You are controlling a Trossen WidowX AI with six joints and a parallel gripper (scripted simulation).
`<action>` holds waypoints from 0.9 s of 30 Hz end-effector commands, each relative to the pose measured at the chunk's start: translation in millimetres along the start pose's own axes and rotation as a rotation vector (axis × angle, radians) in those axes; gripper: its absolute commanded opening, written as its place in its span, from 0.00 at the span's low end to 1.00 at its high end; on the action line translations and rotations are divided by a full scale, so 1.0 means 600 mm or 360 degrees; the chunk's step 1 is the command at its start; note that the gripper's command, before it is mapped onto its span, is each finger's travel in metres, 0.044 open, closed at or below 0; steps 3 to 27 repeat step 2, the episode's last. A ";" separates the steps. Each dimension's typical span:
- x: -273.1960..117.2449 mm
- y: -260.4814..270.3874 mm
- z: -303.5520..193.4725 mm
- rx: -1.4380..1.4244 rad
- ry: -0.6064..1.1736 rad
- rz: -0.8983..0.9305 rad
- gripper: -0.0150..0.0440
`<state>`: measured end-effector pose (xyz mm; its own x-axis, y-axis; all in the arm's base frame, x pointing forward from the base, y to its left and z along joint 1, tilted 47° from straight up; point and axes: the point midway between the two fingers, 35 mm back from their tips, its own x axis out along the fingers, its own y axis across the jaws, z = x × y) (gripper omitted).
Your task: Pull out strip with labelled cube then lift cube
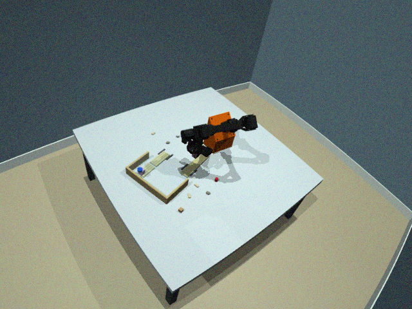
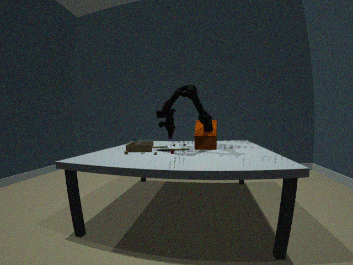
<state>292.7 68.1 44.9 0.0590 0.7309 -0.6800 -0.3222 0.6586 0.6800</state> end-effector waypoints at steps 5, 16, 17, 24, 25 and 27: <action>-0.002 0.000 0.003 -0.0012 -0.0005 -0.0003 0.25; -0.002 0.000 0.003 -0.0012 -0.0005 -0.0003 0.25; -0.002 0.000 0.003 -0.0012 -0.0005 -0.0003 0.25; -0.002 0.000 0.003 -0.0012 -0.0005 -0.0003 0.25; -0.002 0.000 0.003 -0.0012 -0.0005 -0.0003 0.25; -0.002 0.000 0.003 -0.0012 -0.0005 -0.0003 0.25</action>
